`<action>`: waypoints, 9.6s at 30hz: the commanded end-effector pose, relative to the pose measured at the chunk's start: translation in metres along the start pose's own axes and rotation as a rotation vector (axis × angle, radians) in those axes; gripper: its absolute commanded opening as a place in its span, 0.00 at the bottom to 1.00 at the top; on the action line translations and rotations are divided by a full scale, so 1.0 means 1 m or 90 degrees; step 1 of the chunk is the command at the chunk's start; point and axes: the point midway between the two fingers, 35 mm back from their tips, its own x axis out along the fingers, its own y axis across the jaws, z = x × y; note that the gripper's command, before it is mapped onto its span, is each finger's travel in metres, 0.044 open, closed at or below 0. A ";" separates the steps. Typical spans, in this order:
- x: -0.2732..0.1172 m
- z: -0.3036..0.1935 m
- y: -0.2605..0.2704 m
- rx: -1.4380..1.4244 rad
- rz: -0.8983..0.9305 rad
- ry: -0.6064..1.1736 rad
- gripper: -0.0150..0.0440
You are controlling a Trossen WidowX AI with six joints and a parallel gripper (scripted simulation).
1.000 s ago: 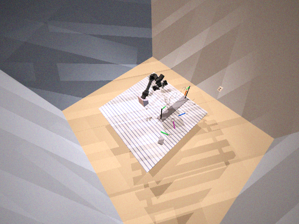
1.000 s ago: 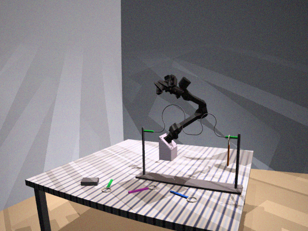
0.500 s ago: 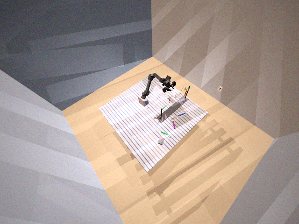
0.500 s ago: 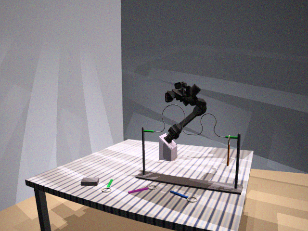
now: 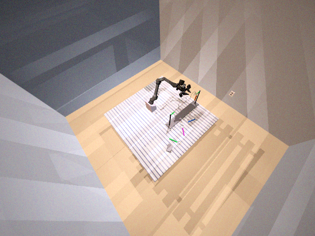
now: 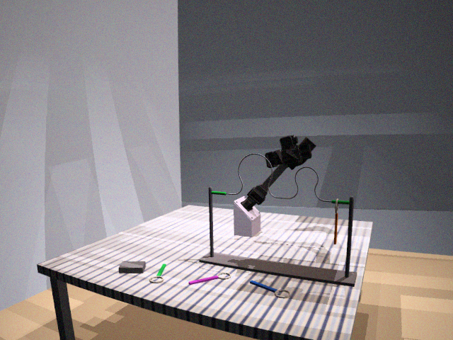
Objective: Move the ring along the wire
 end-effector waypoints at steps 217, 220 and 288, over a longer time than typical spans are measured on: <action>-0.107 -0.287 0.095 -0.189 -0.037 0.473 0.00; -0.107 -0.286 0.090 -0.205 -0.040 0.472 0.00; -0.073 -0.132 -0.018 -1.079 -0.162 0.359 0.00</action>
